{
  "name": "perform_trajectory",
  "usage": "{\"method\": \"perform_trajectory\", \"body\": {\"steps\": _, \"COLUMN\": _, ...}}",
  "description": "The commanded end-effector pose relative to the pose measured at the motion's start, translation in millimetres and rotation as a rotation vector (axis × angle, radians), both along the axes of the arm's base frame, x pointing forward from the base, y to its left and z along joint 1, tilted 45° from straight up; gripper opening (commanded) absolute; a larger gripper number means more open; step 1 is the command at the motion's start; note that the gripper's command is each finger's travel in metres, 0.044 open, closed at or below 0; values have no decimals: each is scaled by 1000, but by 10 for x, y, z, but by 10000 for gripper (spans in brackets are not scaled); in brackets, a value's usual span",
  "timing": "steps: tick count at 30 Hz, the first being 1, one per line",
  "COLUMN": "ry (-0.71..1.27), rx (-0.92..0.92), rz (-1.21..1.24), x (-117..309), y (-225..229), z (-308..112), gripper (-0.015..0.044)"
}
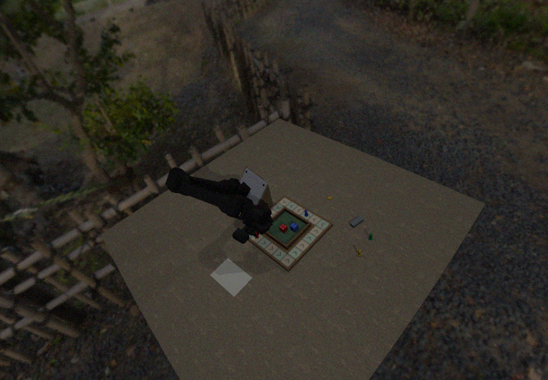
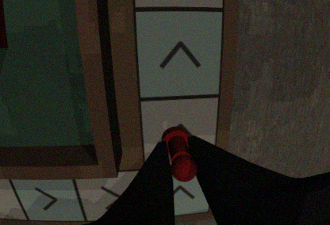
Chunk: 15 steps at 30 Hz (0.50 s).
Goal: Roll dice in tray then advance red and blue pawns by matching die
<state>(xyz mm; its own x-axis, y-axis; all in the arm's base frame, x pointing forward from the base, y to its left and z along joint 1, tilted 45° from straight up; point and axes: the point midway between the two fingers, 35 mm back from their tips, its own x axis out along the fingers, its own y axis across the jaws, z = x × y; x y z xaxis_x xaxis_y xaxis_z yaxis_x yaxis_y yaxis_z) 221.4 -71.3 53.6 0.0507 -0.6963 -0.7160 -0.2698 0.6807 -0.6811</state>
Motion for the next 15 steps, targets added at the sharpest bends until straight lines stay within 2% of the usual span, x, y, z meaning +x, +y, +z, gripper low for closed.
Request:
{"method": "perform_trajectory", "body": {"steps": 1, "ry": 5, "rx": -4, "rz": 4, "x": -1, "y": -6, "z": -7, "gripper": 9}}
{"method": "perform_trajectory", "body": {"steps": 7, "ry": 5, "rx": -2, "rz": 4, "x": 7, "y": 19, "z": 15, "gripper": 0}}
{"method": "perform_trajectory", "body": {"steps": 15, "ry": 6, "rx": 12, "rz": 7, "x": 62, "y": 315, "z": 287, "gripper": 0}}
